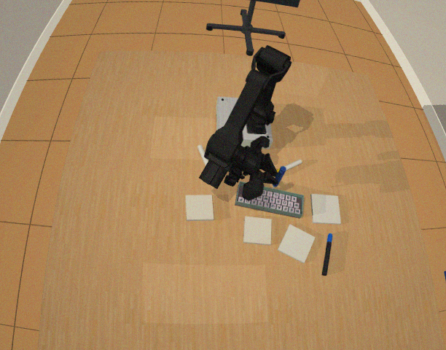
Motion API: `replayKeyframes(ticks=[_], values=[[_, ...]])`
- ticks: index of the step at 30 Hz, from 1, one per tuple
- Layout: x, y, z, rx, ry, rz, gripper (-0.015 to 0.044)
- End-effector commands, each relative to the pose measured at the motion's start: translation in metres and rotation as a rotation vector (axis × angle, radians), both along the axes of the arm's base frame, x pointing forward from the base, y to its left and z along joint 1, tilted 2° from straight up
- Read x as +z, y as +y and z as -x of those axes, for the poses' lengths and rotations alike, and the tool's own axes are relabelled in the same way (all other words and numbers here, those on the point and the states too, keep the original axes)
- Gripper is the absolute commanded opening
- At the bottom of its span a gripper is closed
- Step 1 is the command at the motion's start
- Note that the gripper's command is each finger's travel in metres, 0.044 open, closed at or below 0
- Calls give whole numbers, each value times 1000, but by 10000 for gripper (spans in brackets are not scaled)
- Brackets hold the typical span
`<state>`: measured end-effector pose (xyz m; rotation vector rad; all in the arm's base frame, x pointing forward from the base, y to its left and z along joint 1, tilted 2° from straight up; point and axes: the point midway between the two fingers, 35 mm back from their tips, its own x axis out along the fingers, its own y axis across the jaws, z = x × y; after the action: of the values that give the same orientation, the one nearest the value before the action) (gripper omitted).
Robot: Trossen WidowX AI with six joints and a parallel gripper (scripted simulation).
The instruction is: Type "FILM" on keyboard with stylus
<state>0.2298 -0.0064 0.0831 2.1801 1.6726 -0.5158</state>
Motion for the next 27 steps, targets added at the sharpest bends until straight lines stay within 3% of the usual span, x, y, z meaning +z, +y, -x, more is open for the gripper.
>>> replayKeyframes(ticks=[1, 4, 15, 27], values=[[0, 0, 0, 0, 0, 0, 64], [0, -1, -3, 0, -1, 1, 0], [8, -15, -37, 5, -8, 7, 0], [-12, -15, -38, 5, -8, 7, 0]])
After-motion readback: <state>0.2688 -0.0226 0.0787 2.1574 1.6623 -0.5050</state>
